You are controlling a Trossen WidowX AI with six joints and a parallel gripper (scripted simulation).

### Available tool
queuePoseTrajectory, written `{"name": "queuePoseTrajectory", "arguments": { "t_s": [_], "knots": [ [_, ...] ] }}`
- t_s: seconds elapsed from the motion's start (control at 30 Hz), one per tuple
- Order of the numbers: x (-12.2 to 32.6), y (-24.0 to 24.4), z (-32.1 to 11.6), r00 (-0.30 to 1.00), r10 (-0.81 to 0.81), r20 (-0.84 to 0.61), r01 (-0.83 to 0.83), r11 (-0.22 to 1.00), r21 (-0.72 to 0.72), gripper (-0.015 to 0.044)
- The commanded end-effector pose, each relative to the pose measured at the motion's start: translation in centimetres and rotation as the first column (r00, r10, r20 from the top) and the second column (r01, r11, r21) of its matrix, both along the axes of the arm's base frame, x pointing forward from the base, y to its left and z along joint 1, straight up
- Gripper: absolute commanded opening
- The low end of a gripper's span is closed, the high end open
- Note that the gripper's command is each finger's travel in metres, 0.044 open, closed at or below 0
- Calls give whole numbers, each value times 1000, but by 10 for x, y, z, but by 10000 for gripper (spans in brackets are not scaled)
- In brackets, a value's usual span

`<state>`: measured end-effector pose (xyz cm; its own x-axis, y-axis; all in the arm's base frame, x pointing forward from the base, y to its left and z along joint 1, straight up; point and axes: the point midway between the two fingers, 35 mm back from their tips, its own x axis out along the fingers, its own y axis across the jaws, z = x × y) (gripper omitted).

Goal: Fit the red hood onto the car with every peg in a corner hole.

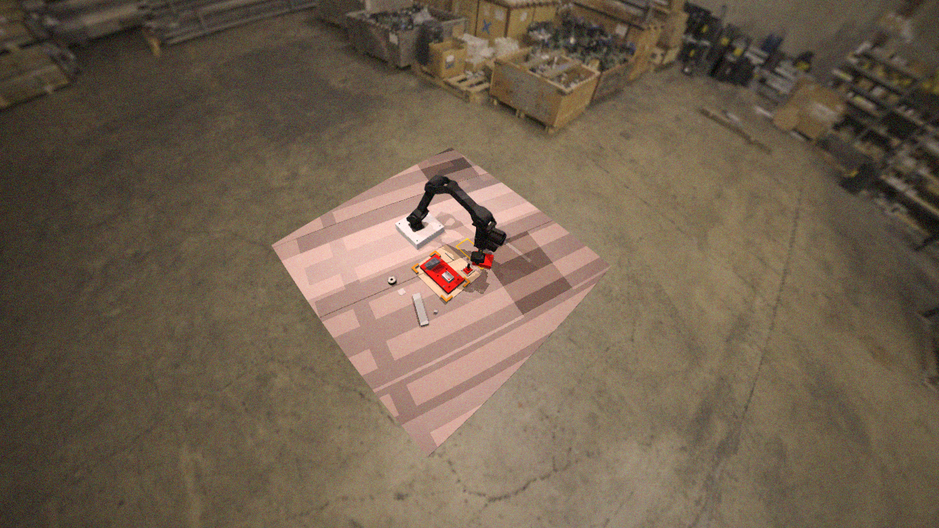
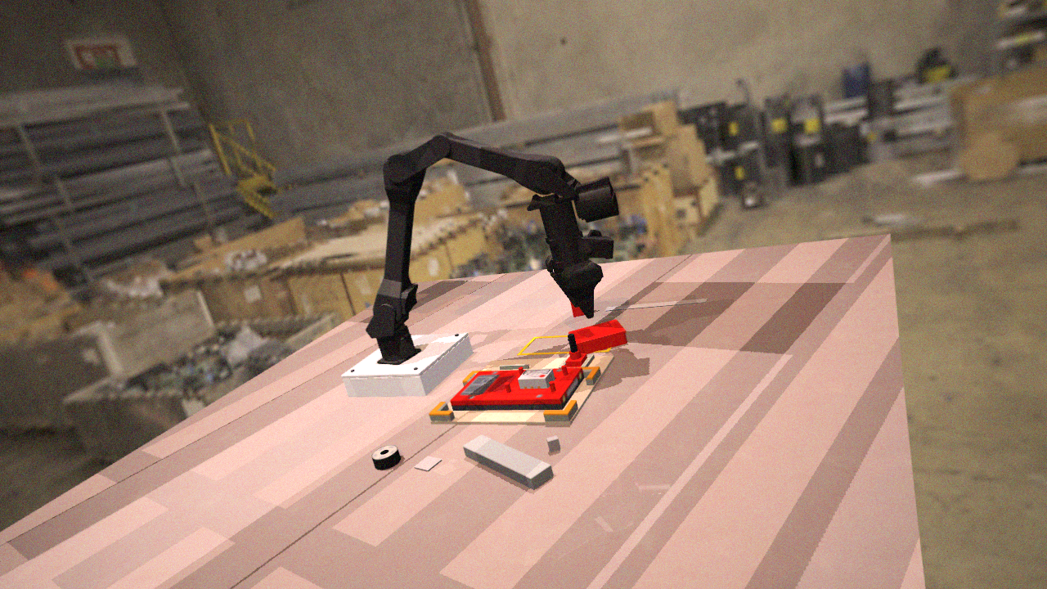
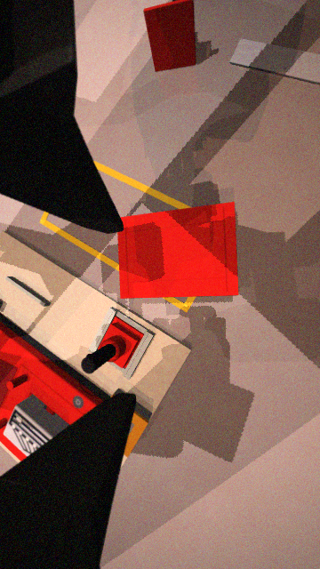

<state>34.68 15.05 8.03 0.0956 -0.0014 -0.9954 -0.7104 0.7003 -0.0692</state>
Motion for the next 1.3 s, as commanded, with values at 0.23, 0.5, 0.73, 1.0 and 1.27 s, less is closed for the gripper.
{"name": "queuePoseTrajectory", "arguments": {
  "t_s": [0.23,0.5,0.73,1.0,1.27],
  "knots": [
    [-10,42,0,996,-54,-64,56,998,24,440],
    [-10,42,-6,996,-54,-64,56,998,24,440],
    [-9,43,-12,996,-54,-64,56,998,24,440],
    [-9,43,-19,996,-54,-64,56,998,24,440],
    [-8,43,-26,996,-54,-64,56,998,24,440]
  ]
}}
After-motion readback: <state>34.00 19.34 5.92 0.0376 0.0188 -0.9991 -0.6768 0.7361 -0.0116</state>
